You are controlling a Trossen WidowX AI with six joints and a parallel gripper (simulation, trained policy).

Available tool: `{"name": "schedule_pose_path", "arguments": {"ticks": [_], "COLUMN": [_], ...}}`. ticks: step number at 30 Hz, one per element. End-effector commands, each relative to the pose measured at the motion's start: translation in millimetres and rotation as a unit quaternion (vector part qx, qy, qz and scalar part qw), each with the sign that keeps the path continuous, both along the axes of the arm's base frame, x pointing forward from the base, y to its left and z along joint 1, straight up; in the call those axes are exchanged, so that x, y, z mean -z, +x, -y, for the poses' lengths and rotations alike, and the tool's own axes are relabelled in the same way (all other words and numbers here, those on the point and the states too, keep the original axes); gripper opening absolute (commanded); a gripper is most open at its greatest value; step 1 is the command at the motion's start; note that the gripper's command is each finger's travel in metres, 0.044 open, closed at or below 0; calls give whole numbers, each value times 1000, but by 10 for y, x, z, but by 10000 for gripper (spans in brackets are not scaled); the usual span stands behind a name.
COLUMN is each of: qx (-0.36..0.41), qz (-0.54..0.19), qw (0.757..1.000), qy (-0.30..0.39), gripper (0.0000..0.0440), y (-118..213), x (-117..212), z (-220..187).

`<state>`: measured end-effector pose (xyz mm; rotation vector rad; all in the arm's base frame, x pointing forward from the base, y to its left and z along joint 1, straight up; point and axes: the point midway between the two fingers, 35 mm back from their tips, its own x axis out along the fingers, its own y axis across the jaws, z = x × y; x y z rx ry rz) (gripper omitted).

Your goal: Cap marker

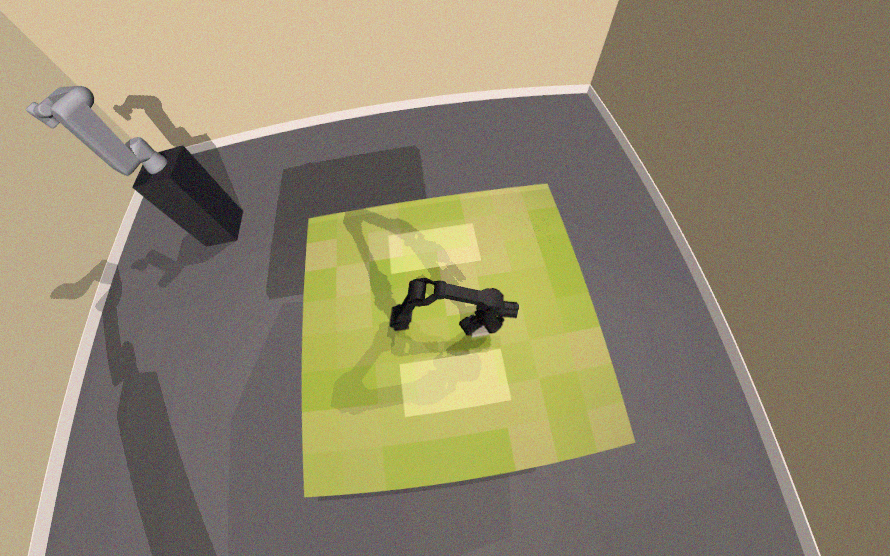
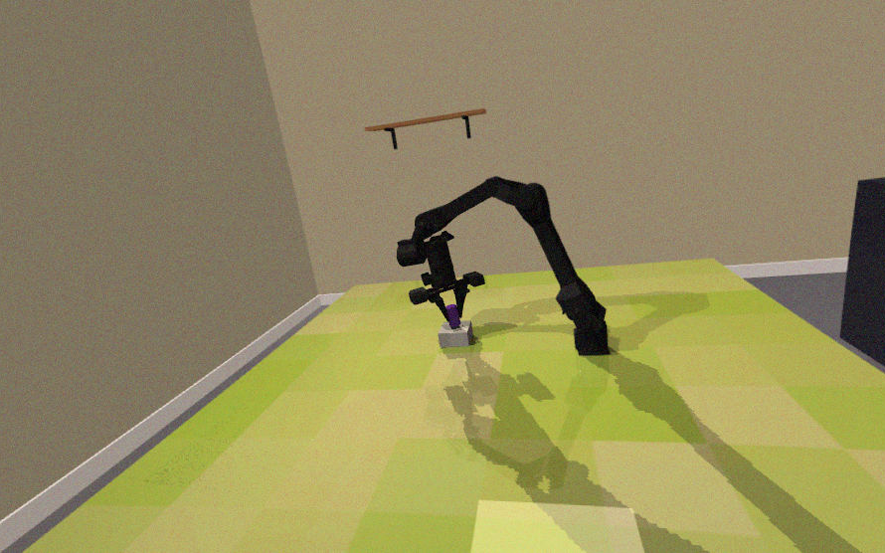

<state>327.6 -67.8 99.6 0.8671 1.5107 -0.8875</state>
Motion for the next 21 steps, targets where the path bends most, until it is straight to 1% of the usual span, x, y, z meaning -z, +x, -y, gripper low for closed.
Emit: {"name": "schedule_pose_path", "arguments": {"ticks": [1, 21], "qx": [-9, -19], "qz": [-26, -23], "qw": [1000, 1000], "qy": [7, 4], "gripper": [50, 75], "y": [-76, -73], "x": [177, 202], "z": [-24, -7]}}
